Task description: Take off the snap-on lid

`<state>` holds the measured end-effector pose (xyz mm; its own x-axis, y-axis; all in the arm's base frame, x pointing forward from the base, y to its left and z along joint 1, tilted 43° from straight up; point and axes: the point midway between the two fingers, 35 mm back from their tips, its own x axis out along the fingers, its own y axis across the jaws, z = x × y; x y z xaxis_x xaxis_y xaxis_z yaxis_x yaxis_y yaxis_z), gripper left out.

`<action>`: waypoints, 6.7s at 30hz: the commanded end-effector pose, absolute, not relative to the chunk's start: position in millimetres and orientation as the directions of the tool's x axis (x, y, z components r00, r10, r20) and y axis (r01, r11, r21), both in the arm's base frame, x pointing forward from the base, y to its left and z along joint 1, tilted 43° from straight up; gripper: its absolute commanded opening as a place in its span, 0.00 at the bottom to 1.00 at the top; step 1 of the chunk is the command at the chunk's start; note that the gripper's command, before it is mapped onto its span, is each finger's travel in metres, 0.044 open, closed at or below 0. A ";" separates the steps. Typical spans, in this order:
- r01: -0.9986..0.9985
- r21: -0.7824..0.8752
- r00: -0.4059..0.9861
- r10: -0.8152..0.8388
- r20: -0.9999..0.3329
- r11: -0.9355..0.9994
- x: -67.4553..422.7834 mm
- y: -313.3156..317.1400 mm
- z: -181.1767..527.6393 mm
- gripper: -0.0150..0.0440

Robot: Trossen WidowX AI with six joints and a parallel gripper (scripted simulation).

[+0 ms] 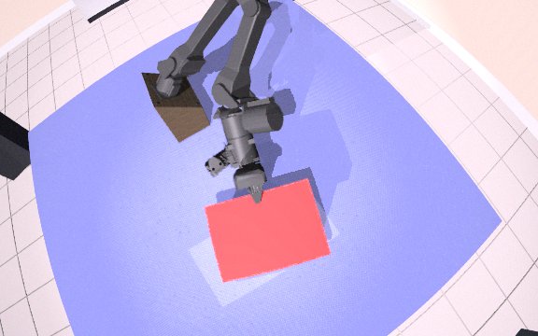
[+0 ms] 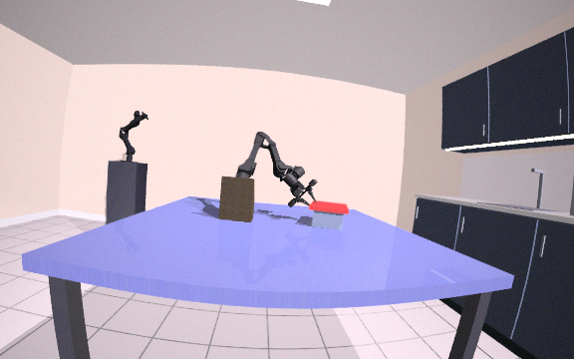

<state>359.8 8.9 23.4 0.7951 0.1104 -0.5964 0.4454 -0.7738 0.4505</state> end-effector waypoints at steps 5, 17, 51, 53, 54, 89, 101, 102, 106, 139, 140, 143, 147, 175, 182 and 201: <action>0.441 0.455 0.798 0.105 -0.594 -0.773 358.7 5.7 26.5 0.25; 0.441 0.455 0.798 0.105 -0.594 -0.773 358.0 4.2 28.2 0.25; 0.441 0.455 0.798 0.105 -0.594 -0.773 356.3 -0.5 33.0 0.25; 0.441 0.455 0.798 0.105 -0.594 -0.773 356.3 -0.8 33.2 0.25; 0.441 0.455 0.798 0.105 -0.594 -0.773 356.3 -1.0 33.4 0.25; 0.440 0.454 0.798 0.105 -0.594 -0.775 359.1 -1.1 31.8 0.25; 0.440 0.454 0.798 0.105 -0.594 -0.774 359.9 -1.5 31.7 0.25; 0.440 0.454 0.798 0.105 -0.594 -0.774 359.9 -1.5 31.7 0.25; 0.440 0.454 0.798 0.105 -0.594 -0.774 360.2 -1.7 31.6 0.25; 0.440 0.455 0.798 0.105 -0.594 -0.774 362.7 -2.8 31.2 0.25; 0.440 0.455 0.798 0.105 -0.594 -0.774 362.7 -2.8 31.2 0.25; 0.440 0.455 0.798 0.105 -0.594 -0.774 362.9 -3.0 31.2 0.25; 0.437 0.455 0.798 0.101 -0.594 -0.775 362.1 -4.1 32.6 0.25; 0.437 0.457 0.799 0.100 -0.593 -0.775 361.8 -31.1 58.5 0.25; 0.437 0.458 0.799 0.100 -0.593 -0.774 363.5 -38.7 64.7 0.25; 0.436 0.459 0.799 0.099 -0.593 -0.774 371.1 -60.8 80.9 0.25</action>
